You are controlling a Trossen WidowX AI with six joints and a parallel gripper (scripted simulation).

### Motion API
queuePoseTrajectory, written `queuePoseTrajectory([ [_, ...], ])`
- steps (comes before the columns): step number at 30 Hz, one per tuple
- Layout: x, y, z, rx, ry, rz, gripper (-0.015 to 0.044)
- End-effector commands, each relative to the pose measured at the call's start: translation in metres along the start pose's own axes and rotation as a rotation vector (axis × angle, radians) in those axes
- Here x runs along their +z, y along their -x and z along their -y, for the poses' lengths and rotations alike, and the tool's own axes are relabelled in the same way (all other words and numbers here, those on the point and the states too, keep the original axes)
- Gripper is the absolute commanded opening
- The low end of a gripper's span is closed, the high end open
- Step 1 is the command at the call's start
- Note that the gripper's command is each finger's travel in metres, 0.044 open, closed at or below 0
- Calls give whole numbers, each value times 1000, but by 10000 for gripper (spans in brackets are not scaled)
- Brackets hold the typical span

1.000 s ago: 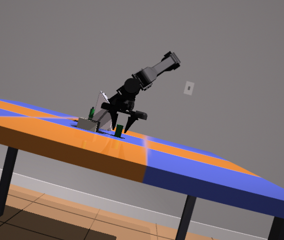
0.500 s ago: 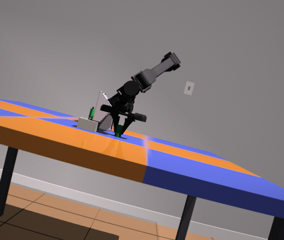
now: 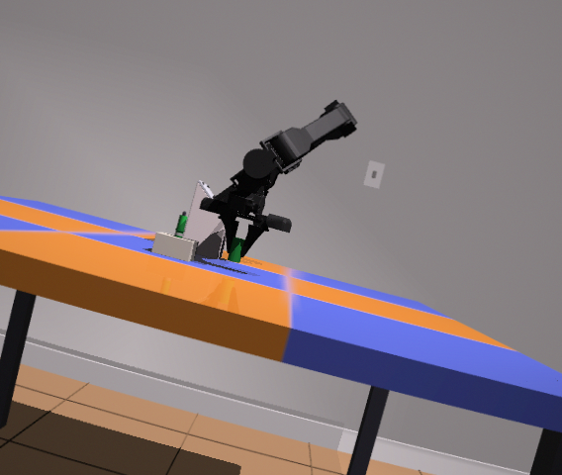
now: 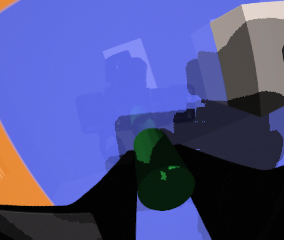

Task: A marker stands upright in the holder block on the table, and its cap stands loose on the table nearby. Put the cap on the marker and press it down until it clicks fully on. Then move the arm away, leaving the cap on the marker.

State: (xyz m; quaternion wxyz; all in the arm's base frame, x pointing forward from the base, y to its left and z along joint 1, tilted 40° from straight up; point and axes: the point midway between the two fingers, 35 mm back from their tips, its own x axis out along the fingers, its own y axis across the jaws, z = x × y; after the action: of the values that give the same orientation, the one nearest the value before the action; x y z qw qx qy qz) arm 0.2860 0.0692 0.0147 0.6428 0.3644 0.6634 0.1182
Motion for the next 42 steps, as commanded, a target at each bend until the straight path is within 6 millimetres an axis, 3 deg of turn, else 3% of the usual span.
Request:
queuePoseTrajectory([
  [1, 1, 13, -1, 2, 8, 2, 0],
  [15, 0, 42, 0, 2, 8, 3, 0],
  [42, 57, 84, 83, -12, 8, 8, 0],
])
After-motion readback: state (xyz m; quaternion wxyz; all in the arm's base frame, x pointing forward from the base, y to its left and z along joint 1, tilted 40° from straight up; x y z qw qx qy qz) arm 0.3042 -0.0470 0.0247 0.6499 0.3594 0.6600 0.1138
